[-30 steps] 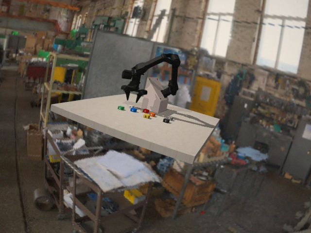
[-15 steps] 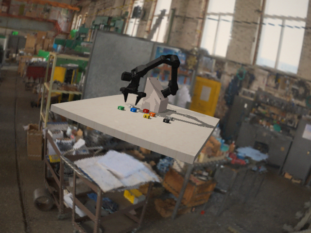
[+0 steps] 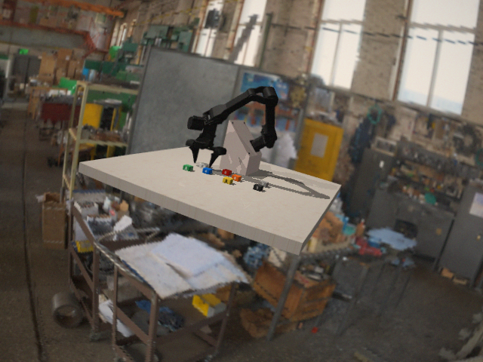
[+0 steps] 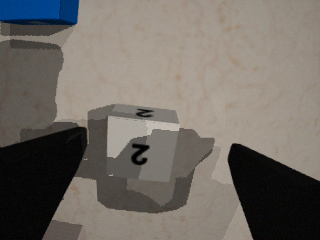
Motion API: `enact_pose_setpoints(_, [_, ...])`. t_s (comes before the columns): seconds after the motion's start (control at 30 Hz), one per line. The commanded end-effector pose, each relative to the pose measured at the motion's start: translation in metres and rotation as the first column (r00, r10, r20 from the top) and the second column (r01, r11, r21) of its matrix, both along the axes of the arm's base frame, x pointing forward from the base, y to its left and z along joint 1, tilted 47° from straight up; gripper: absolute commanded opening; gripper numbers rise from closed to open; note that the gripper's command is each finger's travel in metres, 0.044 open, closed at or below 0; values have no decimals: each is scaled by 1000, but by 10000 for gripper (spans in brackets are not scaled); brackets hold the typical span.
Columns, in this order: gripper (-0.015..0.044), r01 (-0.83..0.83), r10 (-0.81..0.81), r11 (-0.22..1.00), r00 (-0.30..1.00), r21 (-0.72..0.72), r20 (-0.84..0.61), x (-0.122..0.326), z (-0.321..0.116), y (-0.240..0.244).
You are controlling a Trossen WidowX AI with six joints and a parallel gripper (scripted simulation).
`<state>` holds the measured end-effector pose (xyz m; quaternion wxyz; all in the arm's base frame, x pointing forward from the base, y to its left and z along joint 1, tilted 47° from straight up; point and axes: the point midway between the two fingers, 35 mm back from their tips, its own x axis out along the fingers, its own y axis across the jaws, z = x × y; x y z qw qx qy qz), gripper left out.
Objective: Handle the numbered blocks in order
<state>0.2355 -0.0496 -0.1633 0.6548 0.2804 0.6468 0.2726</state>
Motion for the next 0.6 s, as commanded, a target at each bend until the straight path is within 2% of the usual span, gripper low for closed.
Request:
enact_pose_setpoints(0.0, [242, 3, -3, 1000, 1000, 6, -6, -2, -1, 2])
enact_pose_setpoints(0.17, [120, 3, -3, 1000, 1000, 6, -6, -2, -1, 2])
enact_pose_setpoints(0.57, [120, 3, -3, 1000, 1000, 6, -6, -2, -1, 2])
